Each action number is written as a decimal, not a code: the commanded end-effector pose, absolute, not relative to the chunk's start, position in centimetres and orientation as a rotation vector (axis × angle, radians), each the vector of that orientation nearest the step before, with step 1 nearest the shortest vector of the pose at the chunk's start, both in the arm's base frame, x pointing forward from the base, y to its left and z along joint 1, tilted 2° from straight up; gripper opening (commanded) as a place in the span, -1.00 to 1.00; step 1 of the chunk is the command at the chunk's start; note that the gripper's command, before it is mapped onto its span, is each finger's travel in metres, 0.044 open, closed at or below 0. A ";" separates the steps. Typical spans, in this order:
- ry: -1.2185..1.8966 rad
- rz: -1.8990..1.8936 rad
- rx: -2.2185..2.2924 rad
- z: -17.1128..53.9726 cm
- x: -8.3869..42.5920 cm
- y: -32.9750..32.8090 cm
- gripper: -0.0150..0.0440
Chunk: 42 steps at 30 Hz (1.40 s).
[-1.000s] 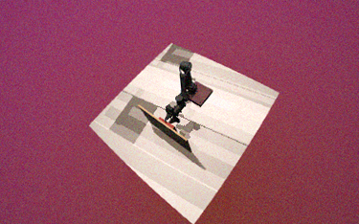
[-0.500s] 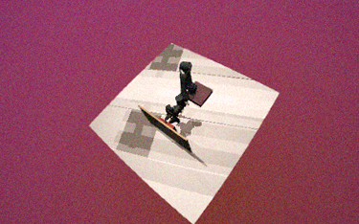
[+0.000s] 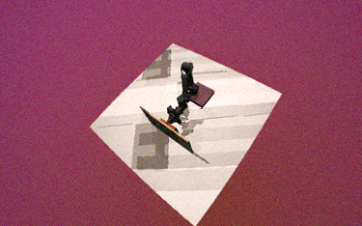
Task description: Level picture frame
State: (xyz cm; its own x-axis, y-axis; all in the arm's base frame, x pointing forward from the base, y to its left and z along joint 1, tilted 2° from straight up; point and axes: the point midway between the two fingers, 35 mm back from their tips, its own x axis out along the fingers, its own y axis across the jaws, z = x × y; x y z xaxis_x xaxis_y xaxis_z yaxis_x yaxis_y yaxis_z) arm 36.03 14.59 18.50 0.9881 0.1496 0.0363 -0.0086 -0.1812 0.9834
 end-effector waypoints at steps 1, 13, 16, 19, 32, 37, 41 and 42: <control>0.107 0.145 1.751 18.5 36.0 14.7 -0.28; 0.107 0.145 1.751 18.6 36.0 14.6 -0.49; 0.107 0.145 1.751 18.6 36.0 14.6 -0.49; 0.107 0.145 1.751 18.7 36.0 14.6 -0.49; 0.107 0.145 1.751 19.1 36.0 14.5 -0.49; 0.107 0.145 1.751 19.3 36.0 14.4 -0.49; 0.107 0.145 1.751 19.4 36.0 14.4 -0.49; 0.107 0.145 1.751 19.4 36.0 14.4 -0.49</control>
